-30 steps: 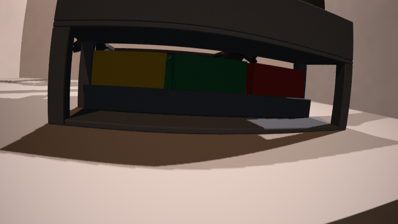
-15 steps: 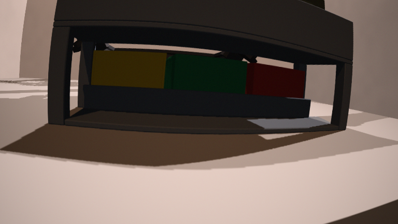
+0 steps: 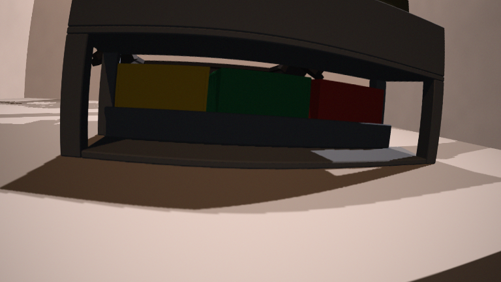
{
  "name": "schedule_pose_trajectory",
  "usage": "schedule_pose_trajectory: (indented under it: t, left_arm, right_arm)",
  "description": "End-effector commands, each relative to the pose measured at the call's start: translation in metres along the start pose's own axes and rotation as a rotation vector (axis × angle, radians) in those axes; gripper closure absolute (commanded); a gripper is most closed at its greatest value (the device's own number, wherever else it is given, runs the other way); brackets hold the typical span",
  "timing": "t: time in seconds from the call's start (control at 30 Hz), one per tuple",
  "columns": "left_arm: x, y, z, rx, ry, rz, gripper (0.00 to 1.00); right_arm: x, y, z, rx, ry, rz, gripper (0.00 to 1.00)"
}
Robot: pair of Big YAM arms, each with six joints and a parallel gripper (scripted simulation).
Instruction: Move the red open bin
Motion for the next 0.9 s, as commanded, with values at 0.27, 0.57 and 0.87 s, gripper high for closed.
schedule_pose_trajectory:
  t: [0.27, 0.57, 0.87]
  left_arm:
    - [0.0361, 0.0081, 0.0132, 0.011, 0.065, -0.026, 1.0]
    - [0.0359, 0.0081, 0.0127, 0.01, 0.064, -0.025, 1.0]
    - [0.0355, 0.0075, 0.0154, 0.012, 0.067, -0.026, 0.1]
  right_arm:
    - [0.0085, 0.0143, -0.0011, 0.0, -0.003, -0.049, 0.0]
    - [0.0085, 0.0143, -0.0011, 0.0, -0.003, -0.049, 0.0]
    - [0.0085, 0.0143, -0.0011, 0.0, -0.003, -0.049, 0.0]
Point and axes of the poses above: on each arm, the point where the finger pads meet when closed, its own x axis back along the fingers, its own z axis across the jaws, y = z × x, the point moved 7 cm from there along x, back along the fingers, and after that the axes turned 10 degrees about -x, right-handed, at the moved point
